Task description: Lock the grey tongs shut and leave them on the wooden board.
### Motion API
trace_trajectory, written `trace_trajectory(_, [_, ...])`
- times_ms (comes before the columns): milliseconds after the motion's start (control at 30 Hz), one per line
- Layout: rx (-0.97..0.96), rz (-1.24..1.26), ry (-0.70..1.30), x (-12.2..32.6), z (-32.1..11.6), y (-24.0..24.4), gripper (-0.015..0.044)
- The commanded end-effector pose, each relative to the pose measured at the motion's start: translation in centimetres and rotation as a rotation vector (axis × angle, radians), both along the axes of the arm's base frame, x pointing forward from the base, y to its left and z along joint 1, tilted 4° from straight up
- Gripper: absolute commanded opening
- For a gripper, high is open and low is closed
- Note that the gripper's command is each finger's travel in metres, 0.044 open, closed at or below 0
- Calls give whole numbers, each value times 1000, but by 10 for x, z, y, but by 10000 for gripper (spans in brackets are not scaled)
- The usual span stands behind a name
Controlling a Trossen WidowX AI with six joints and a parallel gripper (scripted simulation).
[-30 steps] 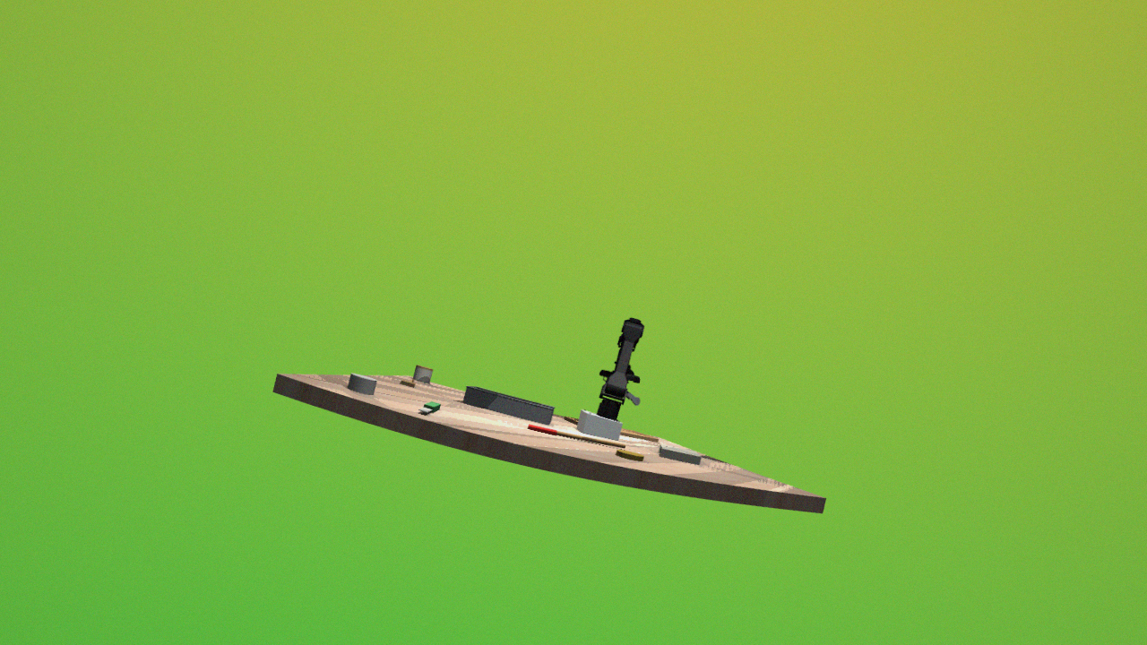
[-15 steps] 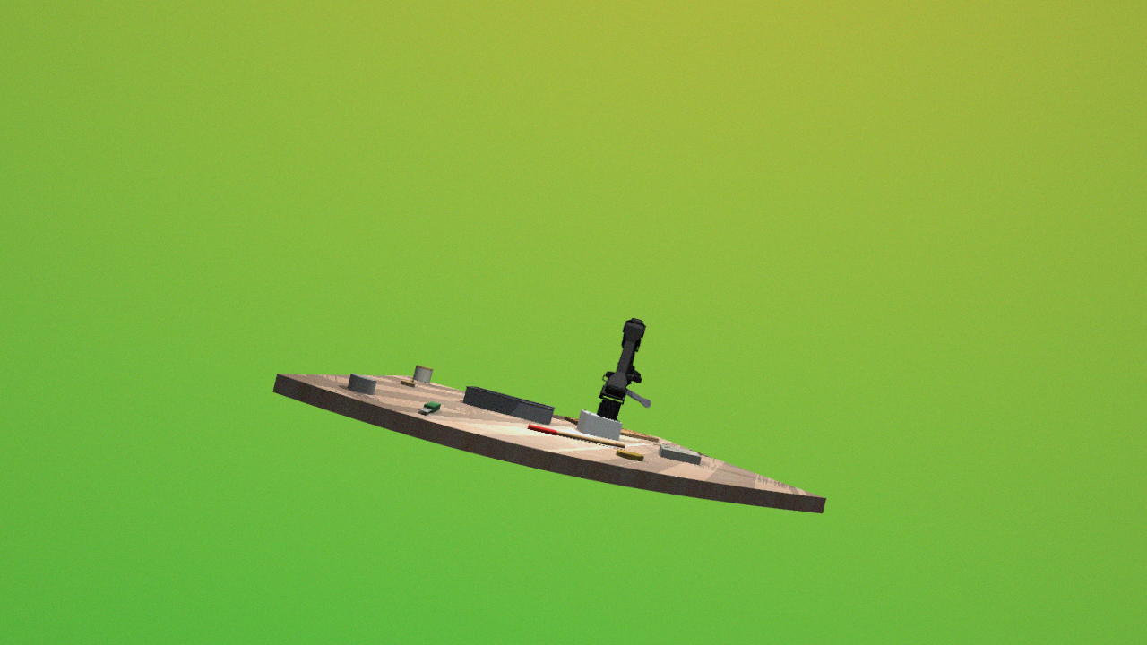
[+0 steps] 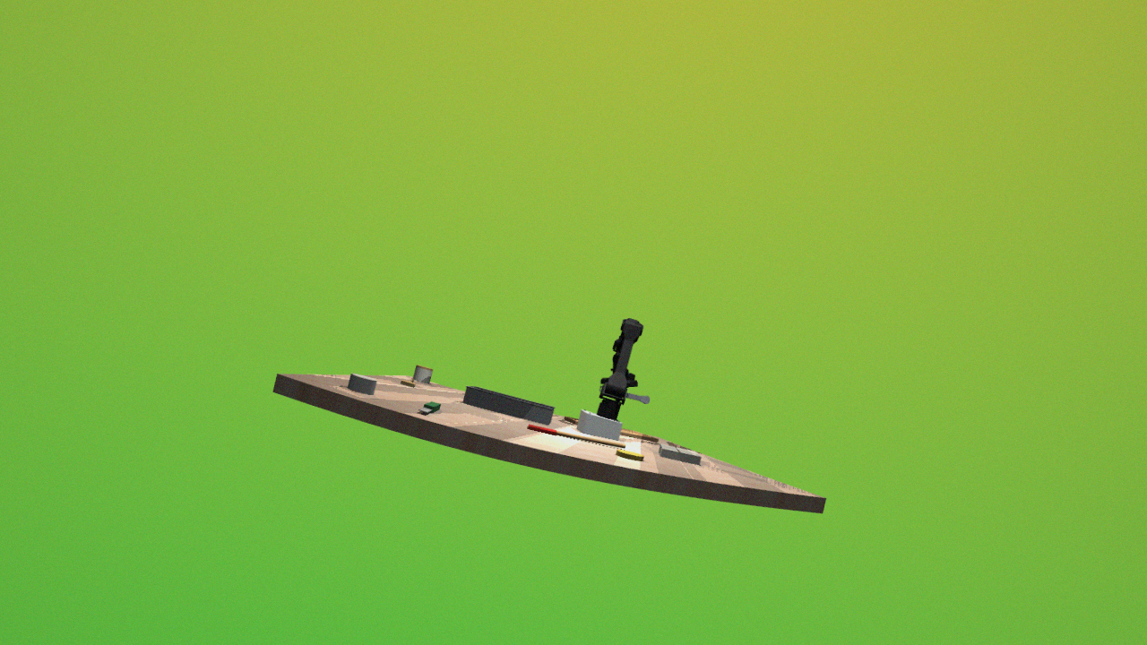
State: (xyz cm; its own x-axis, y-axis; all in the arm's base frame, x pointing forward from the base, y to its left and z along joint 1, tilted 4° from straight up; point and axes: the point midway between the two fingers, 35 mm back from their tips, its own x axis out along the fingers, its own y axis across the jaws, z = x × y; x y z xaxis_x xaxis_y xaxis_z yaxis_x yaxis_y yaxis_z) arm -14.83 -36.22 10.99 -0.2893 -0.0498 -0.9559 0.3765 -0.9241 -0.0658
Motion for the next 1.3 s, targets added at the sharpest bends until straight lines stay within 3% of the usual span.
trace_trajectory(0, [-34, 21, 99, -1, -1, -5, -150])
trace_trajectory(633, [-177, 62, 506, 8, -12, -11, -150])
trace_trajectory(1267, [-356, 1, 860, 30, -4, 17, -150])
